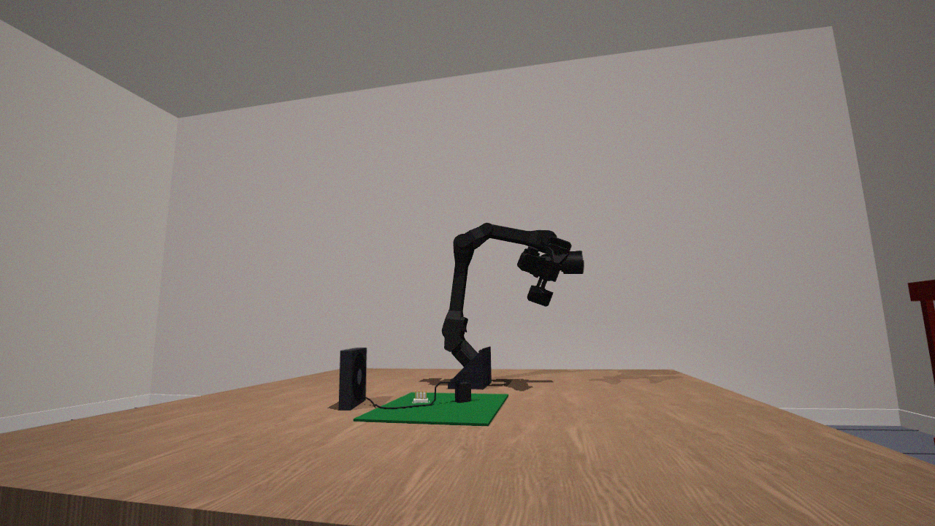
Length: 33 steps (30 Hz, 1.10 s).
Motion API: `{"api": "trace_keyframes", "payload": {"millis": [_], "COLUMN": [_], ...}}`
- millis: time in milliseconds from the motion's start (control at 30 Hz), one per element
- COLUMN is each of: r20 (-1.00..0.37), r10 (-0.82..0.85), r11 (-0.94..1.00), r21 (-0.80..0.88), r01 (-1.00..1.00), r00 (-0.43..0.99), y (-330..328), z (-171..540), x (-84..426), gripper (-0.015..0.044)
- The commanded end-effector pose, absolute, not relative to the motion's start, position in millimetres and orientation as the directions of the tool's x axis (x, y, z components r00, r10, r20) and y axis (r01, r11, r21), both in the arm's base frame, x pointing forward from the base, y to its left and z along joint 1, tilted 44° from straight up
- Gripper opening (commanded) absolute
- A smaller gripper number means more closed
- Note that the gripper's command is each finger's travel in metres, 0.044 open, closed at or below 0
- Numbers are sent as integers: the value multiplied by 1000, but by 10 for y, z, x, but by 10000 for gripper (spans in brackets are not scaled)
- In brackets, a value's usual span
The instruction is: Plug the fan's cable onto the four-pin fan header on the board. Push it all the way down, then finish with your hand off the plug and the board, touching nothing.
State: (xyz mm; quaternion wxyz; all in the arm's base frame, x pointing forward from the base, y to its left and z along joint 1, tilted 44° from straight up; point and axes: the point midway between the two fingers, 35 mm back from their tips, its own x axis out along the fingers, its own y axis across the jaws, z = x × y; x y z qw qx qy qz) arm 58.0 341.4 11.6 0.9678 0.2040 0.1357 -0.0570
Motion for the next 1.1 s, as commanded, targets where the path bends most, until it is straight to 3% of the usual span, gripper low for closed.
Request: {"api": "trace_keyframes", "payload": {"millis": [0,100,233,567,867,1067], "r20": [-286,-293,-353,-567,-718,-731], "r10": [-55,-75,-226,-611,-678,-672], "r11": [910,913,918,748,655,652], "r21": [380,364,234,-186,-492,-513], "r01": [166,184,320,637,574,558], "r00": [957,953,908,552,157,113], "y": [3414,3400,3268,2504,1758,1677], "z": [116,124,186,439,690,725], "x": [580,629,1001,2151,2638,2673], "gripper": [426,440,440,440,440,440]}}
